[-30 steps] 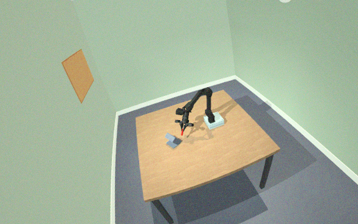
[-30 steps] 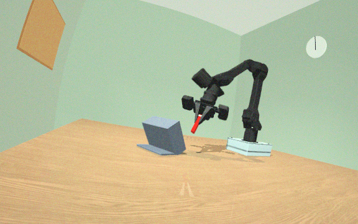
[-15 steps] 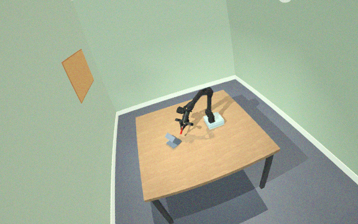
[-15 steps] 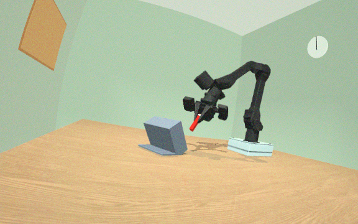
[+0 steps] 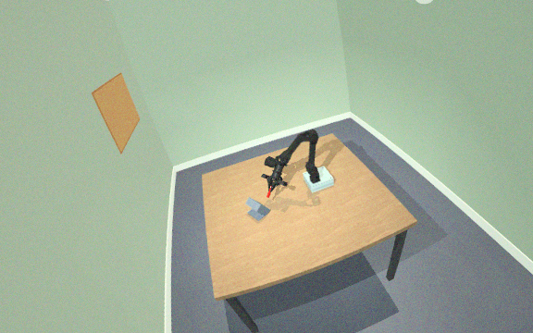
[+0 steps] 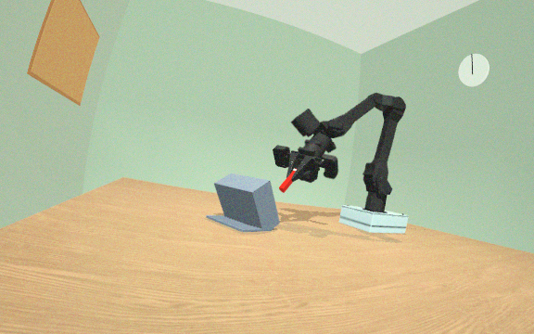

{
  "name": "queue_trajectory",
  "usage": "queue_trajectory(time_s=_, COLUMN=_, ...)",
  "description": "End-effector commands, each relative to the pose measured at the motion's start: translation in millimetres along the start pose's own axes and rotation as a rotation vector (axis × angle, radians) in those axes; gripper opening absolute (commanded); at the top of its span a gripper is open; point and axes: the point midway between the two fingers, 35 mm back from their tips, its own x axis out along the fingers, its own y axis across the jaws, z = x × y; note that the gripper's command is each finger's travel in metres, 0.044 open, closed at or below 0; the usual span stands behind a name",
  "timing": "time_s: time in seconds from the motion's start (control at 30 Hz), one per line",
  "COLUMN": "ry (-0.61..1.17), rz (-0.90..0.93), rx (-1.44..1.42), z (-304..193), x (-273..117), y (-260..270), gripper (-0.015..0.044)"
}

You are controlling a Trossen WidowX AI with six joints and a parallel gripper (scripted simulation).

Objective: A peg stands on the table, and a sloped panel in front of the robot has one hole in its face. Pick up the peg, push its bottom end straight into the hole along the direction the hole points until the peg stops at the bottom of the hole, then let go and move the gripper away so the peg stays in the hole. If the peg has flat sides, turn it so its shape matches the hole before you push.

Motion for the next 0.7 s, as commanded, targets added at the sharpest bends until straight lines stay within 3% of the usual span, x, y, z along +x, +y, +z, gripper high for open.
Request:
queue_trajectory(time_s=0.0, ry=0.020, rz=0.008, rx=0.022, z=2, x=-3, y=1, gripper=0.0000)
queue_trajectory(time_s=0.67, ry=0.093, rz=0.056, rx=0.096, z=8, x=-10, y=12, gripper=0.0000)
